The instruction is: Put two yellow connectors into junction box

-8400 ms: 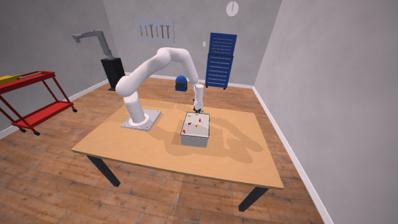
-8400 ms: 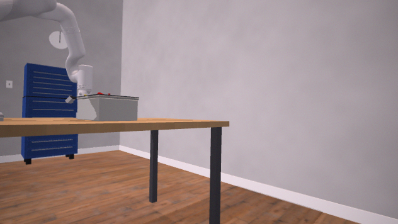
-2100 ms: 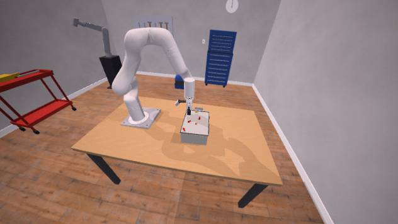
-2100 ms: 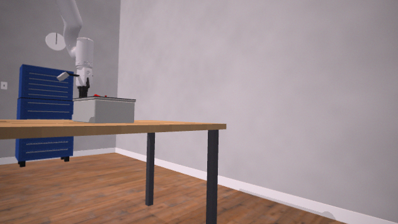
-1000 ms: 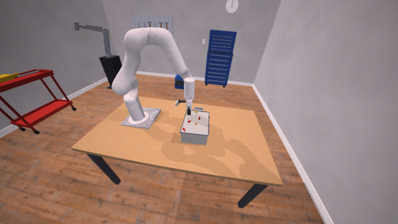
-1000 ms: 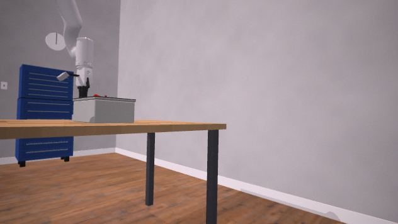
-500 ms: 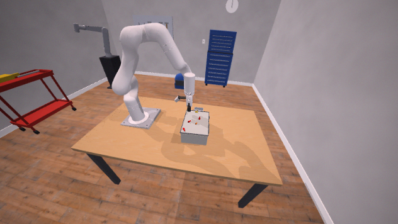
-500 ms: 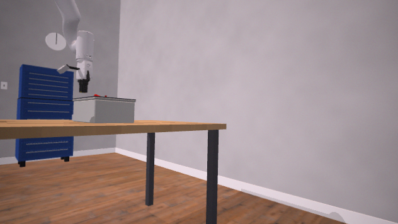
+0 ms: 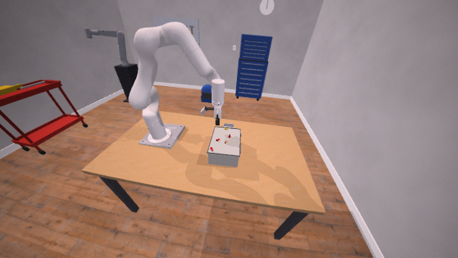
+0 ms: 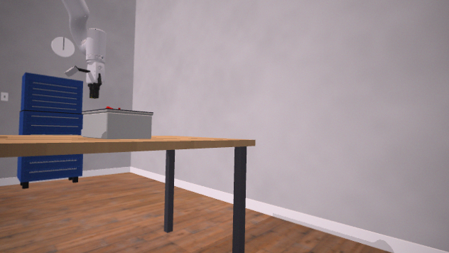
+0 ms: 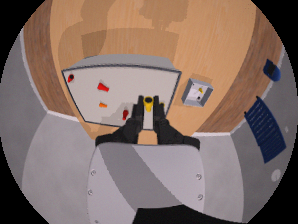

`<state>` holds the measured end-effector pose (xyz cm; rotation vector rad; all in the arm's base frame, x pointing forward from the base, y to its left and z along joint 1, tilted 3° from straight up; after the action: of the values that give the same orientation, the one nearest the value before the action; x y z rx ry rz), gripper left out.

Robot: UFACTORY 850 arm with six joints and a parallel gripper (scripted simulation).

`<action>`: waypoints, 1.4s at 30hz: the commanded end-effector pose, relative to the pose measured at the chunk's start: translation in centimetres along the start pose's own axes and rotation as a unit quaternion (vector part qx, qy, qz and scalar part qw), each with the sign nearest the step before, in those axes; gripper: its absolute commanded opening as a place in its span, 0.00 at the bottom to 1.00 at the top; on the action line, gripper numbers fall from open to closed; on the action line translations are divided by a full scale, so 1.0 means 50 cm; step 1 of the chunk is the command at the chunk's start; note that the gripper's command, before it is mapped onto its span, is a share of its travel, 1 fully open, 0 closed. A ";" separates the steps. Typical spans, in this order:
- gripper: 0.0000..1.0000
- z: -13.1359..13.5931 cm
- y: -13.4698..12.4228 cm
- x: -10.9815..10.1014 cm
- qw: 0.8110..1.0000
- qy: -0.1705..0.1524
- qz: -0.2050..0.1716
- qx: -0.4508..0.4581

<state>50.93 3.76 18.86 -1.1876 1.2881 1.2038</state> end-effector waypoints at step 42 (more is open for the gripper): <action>0.02 0.385 -0.154 -0.003 1.000 0.000 -0.001 0.000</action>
<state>58.21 20.86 17.98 -1.1877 1.2845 1.2031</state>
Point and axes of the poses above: the point where the finger pads meet when closed, its own x axis out along the fingers, its own z axis across the jaws, y = z × x, the point moved 2 cm from there along -x, back along the fingers, and after that the axes turned 10 degrees about x, right-handed, at the moved point
